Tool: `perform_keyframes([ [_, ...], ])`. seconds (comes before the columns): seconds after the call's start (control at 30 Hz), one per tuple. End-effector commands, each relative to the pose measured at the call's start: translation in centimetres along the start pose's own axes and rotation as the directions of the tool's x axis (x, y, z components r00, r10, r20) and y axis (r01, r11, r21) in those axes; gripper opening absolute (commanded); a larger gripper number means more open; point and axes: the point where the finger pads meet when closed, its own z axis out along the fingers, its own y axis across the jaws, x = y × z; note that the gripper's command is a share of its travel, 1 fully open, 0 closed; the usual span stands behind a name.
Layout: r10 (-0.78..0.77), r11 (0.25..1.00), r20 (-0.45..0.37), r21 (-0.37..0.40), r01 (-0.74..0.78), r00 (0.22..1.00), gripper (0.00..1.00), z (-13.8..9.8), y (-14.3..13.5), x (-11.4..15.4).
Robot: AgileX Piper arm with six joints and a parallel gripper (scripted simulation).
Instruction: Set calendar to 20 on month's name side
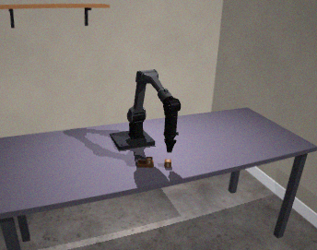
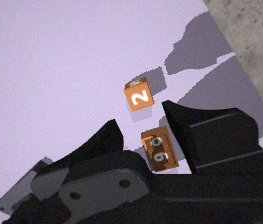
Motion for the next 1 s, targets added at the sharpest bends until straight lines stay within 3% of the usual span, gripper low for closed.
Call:
perform_keyframes([
  [0.0, 0.003, 1.000, -0.001, -0.004, -0.003, 1.000, 0.61, 0.2, 0.0, 0.0],
  [0.5, 0.002, 1.000, 0.000, -0.003, -0.002, 1.000, 0.61, 1.0, 0.0, 0.0],
  [0.97, 0.002, 1.000, -0.001, -0.005, -0.002, 1.000, 0.61, 3.1, 0.0, 0.1],
])
